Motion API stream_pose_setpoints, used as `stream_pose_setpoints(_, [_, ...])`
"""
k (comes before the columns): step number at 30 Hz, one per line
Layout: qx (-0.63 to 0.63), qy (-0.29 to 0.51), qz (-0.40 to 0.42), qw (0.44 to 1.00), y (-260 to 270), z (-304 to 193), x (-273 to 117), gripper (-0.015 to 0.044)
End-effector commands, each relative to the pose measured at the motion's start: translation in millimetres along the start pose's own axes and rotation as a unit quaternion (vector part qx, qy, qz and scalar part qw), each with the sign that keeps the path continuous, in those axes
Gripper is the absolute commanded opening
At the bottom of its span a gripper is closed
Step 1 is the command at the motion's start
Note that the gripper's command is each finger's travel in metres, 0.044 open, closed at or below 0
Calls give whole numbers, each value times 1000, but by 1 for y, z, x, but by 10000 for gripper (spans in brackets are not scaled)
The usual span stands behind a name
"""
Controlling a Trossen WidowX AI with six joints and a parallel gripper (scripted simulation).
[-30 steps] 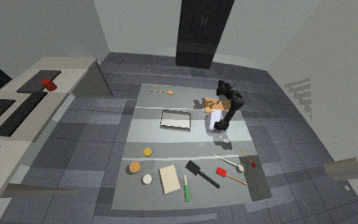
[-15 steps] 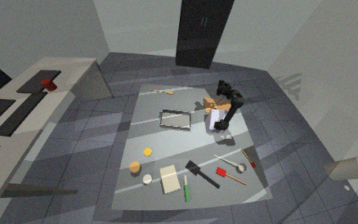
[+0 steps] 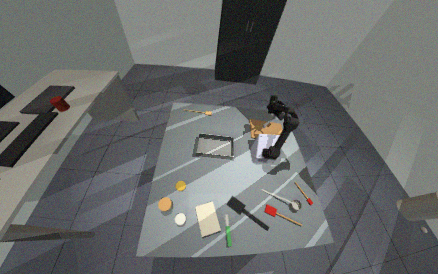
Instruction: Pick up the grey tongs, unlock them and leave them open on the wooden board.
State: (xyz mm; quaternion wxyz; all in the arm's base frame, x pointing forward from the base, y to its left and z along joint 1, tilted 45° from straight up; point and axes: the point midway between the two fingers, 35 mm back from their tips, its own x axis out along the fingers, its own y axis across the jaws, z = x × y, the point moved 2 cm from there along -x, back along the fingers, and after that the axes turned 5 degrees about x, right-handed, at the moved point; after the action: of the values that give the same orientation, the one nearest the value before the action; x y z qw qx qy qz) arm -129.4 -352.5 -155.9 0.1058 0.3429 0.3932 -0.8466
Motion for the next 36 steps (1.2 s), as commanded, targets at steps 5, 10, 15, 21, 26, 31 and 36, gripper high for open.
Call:
stream_pose_setpoints(5, [3,57,4,998,6,4,11,-150])
stream_pose_setpoints(10, [0,96,4,995,7,3,18,-150])
stream_pose_setpoints(15, [0,136,3,991,7,2,24,-150])
stream_pose_setpoints(21, [1,184,1,983,6,0,31,-150])
stream_pose_setpoints(26, [4,224,-3,975,4,-1,35,-150])
stream_pose_setpoints(31, [7,264,-6,964,1,-3,38,-150])
stream_pose_setpoints(36, [11,304,-11,952,-2,-5,40,-150])
